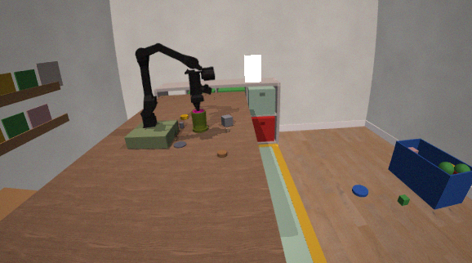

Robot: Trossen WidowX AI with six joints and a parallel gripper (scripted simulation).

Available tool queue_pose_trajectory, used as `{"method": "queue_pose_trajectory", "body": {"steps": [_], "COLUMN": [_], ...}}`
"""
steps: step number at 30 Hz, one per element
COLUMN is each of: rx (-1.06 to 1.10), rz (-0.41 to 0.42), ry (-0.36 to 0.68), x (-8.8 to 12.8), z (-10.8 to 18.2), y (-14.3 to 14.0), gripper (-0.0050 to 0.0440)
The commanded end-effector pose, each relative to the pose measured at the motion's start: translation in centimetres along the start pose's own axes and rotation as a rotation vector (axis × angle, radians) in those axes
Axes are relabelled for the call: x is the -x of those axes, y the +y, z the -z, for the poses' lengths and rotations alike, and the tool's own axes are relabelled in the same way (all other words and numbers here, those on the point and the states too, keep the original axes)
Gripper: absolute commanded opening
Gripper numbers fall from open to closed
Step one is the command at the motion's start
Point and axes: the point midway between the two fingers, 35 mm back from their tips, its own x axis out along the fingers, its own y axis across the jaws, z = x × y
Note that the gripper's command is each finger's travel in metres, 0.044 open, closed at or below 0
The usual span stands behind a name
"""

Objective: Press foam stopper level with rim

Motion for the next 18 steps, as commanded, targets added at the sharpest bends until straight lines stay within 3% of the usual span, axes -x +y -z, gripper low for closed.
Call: {"method": "queue_pose_trajectory", "body": {"steps": [1,9,12,16,18], "rx": [-0.002,-0.002,-0.002,-0.002,-0.002], "rz": [0.003,0.003,0.003,0.003,0.003], "ry": [-0.003,-0.004,-0.004,-0.004,-0.004], "x": [0.0,0.9,2.6,6.9,7.4], "z": [0.0,-0.2,-0.4,-0.4,-0.4], "y": [0.0,0.0,0.0,0.0,0.0], "gripper": [0.0000,0.0000,0.0000,0.0000,0.0000]}}
